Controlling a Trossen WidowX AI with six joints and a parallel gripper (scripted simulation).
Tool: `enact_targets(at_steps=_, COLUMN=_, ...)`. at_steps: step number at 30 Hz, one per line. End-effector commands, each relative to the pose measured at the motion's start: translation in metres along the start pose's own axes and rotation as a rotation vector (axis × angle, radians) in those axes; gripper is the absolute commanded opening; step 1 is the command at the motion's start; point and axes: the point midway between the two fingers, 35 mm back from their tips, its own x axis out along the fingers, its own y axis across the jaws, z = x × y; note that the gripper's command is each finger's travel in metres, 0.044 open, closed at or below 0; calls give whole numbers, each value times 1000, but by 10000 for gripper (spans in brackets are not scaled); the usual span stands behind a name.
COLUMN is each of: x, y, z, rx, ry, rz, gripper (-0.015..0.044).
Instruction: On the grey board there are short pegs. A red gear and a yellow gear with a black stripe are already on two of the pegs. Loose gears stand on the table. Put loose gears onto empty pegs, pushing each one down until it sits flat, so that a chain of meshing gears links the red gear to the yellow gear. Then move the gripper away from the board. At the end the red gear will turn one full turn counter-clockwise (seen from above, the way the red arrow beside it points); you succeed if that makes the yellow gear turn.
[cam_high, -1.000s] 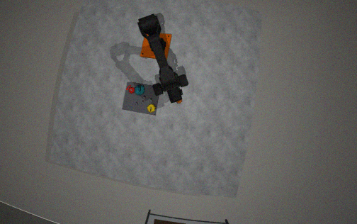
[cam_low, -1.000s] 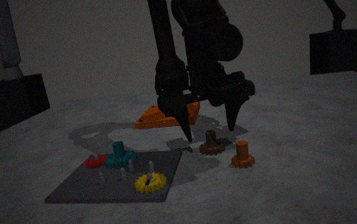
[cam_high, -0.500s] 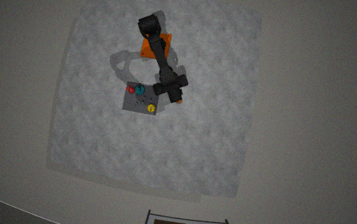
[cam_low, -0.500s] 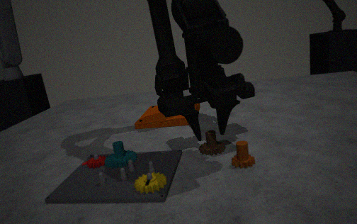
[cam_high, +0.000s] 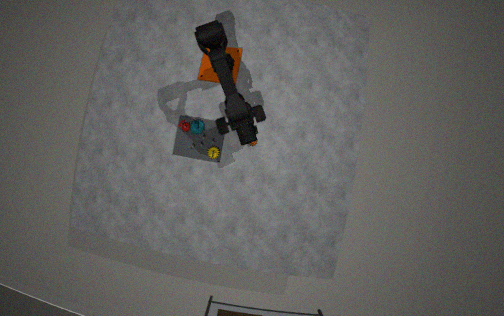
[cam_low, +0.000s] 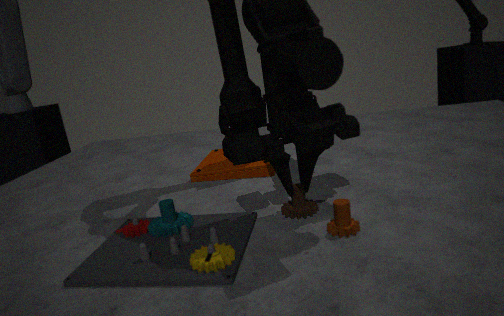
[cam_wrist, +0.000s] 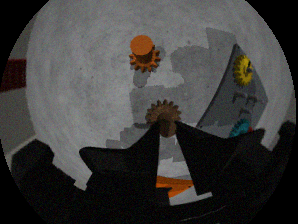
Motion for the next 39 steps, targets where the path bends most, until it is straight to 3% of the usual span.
enact_targets(at_steps=1, x=-6, y=0, z=2, rx=0, ry=-1, rz=1, gripper=0)
enact_targets(at_steps=39, x=-84, y=2, z=13, rx=2, ry=-4, rz=2, gripper=0)
